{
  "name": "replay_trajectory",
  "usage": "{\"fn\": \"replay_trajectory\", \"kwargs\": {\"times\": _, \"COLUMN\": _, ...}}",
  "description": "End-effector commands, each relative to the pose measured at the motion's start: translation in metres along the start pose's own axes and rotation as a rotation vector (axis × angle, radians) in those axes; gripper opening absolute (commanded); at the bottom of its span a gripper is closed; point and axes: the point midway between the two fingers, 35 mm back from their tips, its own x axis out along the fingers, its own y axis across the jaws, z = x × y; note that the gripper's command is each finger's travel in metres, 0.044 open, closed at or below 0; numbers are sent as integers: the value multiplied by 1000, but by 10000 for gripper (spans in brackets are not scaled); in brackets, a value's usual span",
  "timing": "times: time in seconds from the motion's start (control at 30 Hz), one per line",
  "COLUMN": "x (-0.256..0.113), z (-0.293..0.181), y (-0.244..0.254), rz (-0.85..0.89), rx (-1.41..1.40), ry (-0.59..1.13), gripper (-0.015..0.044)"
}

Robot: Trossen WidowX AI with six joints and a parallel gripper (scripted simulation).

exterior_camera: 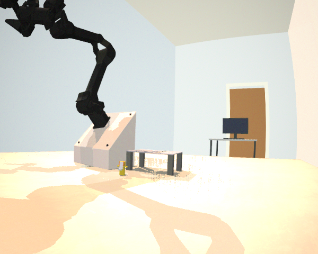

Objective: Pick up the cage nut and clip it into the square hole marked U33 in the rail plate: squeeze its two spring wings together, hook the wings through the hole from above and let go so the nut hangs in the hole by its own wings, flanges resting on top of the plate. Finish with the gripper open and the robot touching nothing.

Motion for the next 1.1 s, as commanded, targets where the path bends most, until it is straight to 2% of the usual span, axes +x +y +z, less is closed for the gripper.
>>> {"fn": "replay_trajectory", "kwargs": {"times": 0.0, "x": 0, "z": -2, "y": 1, "rz": 6, "rx": -3, "ry": 5, "gripper": 426}}
{"fn": "replay_trajectory", "kwargs": {"times": 0.07, "x": 0, "z": -19, "y": 9, "rz": 55, "rx": -26, "ry": 48, "gripper": 440}}
{"fn": "replay_trajectory", "kwargs": {"times": 0.27, "x": -9, "z": -113, "y": 43, "rz": 202, "rx": -179, "ry": 313, "gripper": 440}}
{"fn": "replay_trajectory", "kwargs": {"times": 0.47, "x": -51, "z": -204, "y": 76, "rz": 382, "rx": -360, "ry": 574, "gripper": 440}}
{"fn": "replay_trajectory", "kwargs": {"times": 0.77, "x": -168, "z": -306, "y": 104, "rz": 740, "rx": -671, "ry": 892, "gripper": 440}}
{"fn": "replay_trajectory", "kwargs": {"times": 1.07, "x": -315, "z": -352, "y": 88, "rz": 1198, "rx": -1038, "ry": 1075, "gripper": 440}}
